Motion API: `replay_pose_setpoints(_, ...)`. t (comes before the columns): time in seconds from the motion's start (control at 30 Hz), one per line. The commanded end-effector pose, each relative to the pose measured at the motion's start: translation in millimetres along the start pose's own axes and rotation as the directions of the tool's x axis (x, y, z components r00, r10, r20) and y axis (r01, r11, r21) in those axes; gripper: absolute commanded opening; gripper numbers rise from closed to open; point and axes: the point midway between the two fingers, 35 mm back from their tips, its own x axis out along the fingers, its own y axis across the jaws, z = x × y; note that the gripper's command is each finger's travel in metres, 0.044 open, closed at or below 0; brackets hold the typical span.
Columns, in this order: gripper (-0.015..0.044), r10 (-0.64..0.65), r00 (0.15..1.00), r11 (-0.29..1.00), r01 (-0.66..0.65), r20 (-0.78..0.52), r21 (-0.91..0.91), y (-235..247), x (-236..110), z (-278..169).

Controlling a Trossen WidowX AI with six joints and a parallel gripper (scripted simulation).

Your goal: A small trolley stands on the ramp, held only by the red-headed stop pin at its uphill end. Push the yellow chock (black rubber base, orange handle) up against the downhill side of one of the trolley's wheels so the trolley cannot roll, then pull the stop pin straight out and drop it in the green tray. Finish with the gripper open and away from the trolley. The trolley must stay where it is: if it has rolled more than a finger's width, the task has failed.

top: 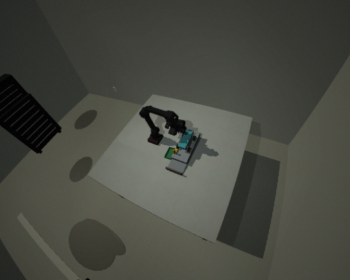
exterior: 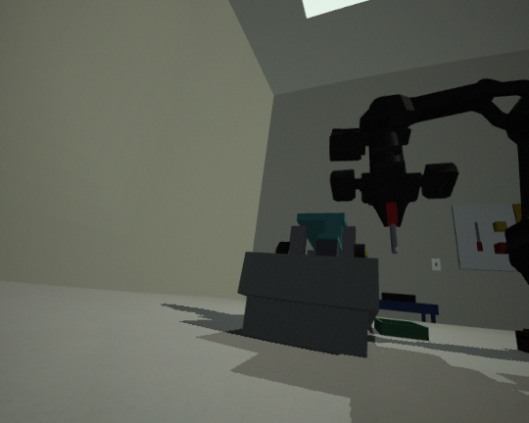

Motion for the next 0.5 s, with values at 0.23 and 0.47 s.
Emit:
replay_pose_setpoints(0.23,0.0000,-0.002,1.000,1.000,0.002,-0.003,-0.001,-0.3,-5.2,38.4)
replay_pose_setpoints(0.47,0.0000,-0.002,1.000,1.000,0.002,-0.001,-0.001,-0.6,-8.8,64.6)
